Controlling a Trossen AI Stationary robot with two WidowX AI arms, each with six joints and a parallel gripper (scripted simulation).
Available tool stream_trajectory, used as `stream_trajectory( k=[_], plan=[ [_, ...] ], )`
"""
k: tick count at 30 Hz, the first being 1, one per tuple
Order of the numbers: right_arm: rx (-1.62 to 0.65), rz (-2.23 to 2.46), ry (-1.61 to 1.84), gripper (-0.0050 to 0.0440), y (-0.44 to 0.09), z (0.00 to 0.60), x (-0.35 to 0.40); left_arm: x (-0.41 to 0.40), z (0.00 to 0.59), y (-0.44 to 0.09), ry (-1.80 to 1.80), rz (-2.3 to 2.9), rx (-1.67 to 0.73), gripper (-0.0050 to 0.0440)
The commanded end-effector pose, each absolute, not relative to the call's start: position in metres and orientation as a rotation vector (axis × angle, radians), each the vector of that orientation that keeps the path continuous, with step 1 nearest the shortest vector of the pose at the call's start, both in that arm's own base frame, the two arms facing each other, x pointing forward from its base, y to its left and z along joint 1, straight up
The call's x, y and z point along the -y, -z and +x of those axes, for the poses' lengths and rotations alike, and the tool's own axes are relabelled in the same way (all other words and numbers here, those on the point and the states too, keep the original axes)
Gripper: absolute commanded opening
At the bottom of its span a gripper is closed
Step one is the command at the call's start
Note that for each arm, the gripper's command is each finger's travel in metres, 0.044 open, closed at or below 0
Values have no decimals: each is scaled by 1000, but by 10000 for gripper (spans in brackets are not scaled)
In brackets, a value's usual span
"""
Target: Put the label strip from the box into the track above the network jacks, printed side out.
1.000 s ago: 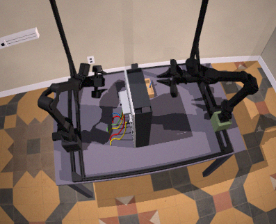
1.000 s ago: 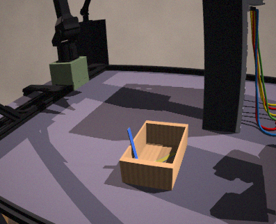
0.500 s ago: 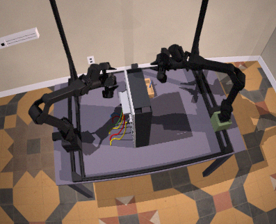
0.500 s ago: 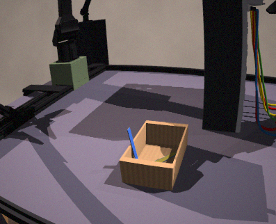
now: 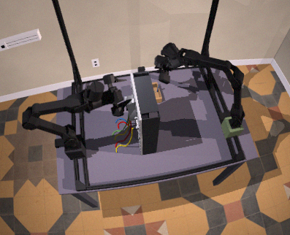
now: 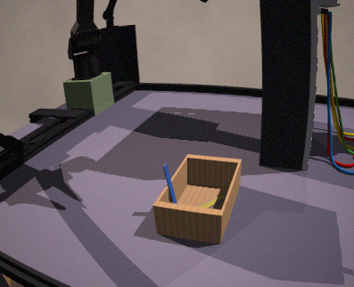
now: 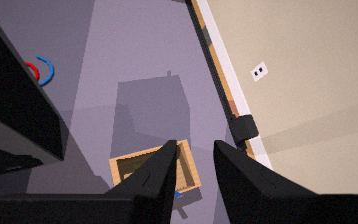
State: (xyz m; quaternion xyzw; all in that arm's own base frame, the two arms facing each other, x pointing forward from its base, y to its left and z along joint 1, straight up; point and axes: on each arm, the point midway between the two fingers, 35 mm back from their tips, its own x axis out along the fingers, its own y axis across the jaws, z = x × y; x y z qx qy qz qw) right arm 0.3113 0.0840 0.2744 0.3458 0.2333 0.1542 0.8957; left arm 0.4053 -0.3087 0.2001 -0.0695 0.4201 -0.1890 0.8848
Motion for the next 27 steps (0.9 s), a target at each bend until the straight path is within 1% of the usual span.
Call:
stream_trajectory(
  k=[1,12,14,20,27],
  plan=[
    [-380,669,-328,440,-307,299,-43,322,409,-200,367,-155,-921,100],
    [-198,505,-255,440,-345,254,18,342,405,-151,267,-129,-1093,100],
    [-198,505,-255,440,-345,254,18,342,405,-151,267,-129,-1093,100],
    [-111,382,-191,440,-361,223,39,350,400,-123,202,-107,-1181,100],
    [-49,246,-126,440,-374,195,45,357,393,-96,134,-80,-1260,100]
  ],
)
